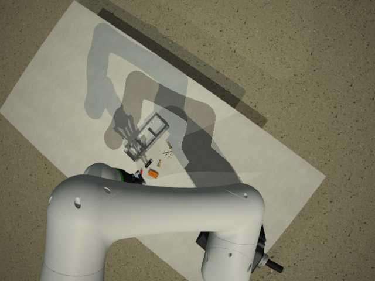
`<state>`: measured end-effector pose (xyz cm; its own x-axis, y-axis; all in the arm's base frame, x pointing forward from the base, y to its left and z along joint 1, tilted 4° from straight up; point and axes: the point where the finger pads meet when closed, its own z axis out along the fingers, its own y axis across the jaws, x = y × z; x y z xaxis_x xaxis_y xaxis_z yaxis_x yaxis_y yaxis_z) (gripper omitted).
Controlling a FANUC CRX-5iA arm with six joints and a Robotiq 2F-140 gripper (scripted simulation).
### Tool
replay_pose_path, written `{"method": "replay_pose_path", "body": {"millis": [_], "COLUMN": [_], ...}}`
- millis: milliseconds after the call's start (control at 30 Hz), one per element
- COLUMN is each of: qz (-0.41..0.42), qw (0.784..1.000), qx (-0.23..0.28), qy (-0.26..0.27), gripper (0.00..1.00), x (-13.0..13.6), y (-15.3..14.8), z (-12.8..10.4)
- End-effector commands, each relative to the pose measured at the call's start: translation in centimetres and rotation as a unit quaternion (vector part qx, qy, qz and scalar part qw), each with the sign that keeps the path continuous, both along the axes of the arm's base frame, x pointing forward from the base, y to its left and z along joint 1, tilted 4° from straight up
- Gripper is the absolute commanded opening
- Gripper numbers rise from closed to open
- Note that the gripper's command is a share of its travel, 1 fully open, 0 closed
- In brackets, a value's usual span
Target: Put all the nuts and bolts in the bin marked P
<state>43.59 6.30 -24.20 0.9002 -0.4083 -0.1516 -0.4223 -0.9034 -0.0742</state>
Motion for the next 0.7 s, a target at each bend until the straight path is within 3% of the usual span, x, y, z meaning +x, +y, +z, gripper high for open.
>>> {"method": "replay_pose_path", "body": {"millis": [0,167,567,667], "qz": [0.036,0.036,0.144,0.144], "qw": [0.999,0.999,0.986,0.986], "qx": [-0.004,-0.004,-0.025,-0.025], "qy": [-0.022,-0.022,-0.074,-0.074], "gripper": [0.05,0.05,0.05,0.05], "x": [0.6,0.9,2.3,2.3], "y": [-2.0,-3.1,-10.8,-10.9], "z": [0.0,0.1,0.5,0.5]}}
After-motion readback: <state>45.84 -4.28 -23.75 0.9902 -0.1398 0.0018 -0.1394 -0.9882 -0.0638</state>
